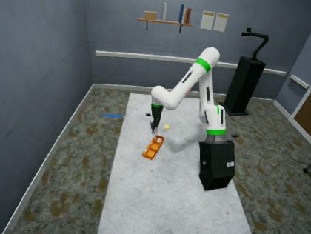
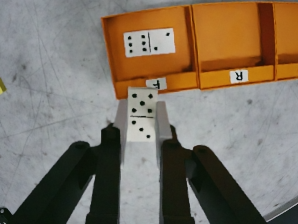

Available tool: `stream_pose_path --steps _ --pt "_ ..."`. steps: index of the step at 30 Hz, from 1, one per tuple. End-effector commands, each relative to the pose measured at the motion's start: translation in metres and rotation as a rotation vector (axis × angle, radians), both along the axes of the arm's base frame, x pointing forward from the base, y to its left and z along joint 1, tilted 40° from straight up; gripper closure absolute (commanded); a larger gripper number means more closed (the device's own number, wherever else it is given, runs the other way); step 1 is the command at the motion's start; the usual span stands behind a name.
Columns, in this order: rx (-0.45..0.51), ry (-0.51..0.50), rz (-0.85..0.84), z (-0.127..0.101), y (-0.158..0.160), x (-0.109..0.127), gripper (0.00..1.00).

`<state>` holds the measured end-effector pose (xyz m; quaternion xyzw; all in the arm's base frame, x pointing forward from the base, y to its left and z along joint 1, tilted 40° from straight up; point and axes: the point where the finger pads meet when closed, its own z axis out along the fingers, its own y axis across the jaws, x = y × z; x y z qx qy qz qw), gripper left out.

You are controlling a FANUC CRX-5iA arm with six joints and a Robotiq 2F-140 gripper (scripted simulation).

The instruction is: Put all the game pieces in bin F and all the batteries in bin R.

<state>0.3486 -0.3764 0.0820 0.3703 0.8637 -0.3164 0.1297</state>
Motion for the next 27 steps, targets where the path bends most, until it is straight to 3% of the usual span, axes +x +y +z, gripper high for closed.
stream_pose_path --steps 1,9,15,17,18,27 --pt "0.004 0.096 0.121 -0.006 0.010 -0.009 0.79" --pt "0.003 0.271 0.326 -0.028 0.036 -0.037 0.79" --pt "0.001 0.404 0.485 -0.028 0.036 -0.037 0.79" --pt "0.001 0.404 0.485 -0.028 0.036 -0.037 0.79" --pt "0.000 0.465 0.558 -0.028 0.036 -0.037 0.79" --pt "-0.008 0.645 0.770 -0.028 0.036 -0.037 0.79"
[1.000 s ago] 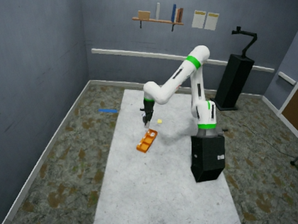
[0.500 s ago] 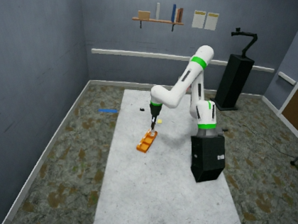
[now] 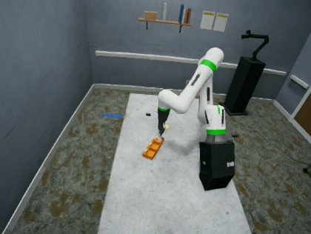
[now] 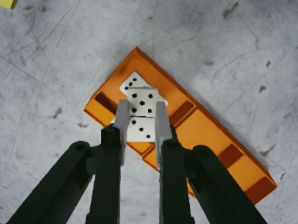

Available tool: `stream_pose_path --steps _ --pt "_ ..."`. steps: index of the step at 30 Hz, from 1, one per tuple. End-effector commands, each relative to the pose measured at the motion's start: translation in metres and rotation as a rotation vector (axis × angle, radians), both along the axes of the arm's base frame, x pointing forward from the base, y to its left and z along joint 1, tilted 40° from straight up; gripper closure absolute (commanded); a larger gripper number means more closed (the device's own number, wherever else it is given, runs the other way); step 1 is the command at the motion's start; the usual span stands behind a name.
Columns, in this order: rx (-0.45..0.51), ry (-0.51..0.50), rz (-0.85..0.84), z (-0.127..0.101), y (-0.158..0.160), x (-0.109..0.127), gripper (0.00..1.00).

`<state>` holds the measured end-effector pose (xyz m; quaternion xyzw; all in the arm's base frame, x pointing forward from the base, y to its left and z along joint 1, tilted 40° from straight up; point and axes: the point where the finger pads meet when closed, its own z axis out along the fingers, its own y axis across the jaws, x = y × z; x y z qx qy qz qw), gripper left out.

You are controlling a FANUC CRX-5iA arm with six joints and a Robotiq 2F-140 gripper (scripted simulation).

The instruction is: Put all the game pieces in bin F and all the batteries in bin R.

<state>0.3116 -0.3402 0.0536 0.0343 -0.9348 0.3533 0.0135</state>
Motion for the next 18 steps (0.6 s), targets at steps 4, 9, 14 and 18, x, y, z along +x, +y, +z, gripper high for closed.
stream_pose_path --steps 4,9,14,18 --pt "0.006 0.166 0.192 0.0002 0.0001 0.0002 0.79" --pt "0.002 0.265 0.307 0.0002 0.0001 0.0002 0.79" --pt "0.001 0.366 0.423 -0.0001 0.0004 0.0001 0.79" --pt "0.005 0.450 0.519 -0.0003 0.0006 0.0000 0.79"
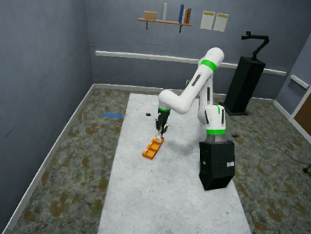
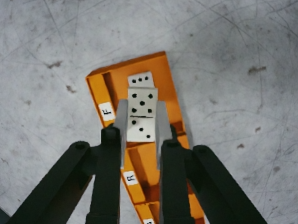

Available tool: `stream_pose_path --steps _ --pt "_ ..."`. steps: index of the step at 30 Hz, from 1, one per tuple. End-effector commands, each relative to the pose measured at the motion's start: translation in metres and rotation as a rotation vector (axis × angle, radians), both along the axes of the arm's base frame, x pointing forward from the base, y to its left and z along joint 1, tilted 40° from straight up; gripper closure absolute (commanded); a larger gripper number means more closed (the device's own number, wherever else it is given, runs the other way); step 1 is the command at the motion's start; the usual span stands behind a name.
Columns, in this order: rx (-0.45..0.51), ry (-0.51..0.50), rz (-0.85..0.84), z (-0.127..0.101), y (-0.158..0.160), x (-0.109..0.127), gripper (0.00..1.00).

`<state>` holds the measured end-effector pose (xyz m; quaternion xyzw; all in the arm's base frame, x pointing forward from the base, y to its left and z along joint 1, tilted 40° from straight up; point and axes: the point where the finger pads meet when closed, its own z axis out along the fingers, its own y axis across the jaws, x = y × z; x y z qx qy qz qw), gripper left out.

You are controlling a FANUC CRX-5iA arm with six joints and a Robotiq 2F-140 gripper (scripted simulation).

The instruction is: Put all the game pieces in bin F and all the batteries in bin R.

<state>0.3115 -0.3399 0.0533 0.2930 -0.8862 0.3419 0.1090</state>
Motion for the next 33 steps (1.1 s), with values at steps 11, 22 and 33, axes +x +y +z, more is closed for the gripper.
stream_pose_path --steps 11,22,33 --pt "0.039 0.221 0.235 0.000 0.000 0.000 0.79" --pt "0.039 0.221 0.235 0.000 0.000 0.000 0.79" --pt "0.039 0.221 0.235 -0.013 -0.012 0.000 0.79"
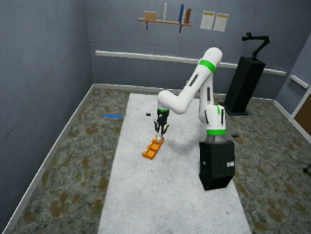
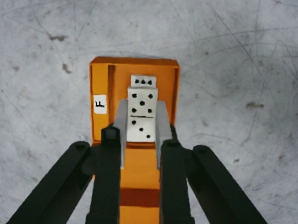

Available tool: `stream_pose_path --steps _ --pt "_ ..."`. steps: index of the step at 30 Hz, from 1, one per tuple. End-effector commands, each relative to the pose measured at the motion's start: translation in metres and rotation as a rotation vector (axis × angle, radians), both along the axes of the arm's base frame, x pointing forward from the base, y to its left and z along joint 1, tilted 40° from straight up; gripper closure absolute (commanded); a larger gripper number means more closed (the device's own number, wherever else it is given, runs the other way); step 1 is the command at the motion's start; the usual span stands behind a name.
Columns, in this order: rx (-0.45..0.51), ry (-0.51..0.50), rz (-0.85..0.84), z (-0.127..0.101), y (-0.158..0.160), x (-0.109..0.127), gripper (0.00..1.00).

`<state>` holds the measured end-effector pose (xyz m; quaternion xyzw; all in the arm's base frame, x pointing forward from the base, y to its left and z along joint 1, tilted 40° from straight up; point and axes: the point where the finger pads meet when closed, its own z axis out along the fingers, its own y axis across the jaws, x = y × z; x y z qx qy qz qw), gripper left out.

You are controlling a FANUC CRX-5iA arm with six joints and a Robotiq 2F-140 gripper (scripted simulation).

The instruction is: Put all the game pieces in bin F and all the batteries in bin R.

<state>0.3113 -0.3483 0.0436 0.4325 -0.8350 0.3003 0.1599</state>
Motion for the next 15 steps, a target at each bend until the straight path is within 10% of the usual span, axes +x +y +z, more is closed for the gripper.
stream_pose_path --steps 1,15 --pt "-0.001 -0.001 0.000 -0.005 -0.005 0.000 0.79" --pt "-0.001 -0.001 0.000 -0.018 -0.016 0.000 0.79"
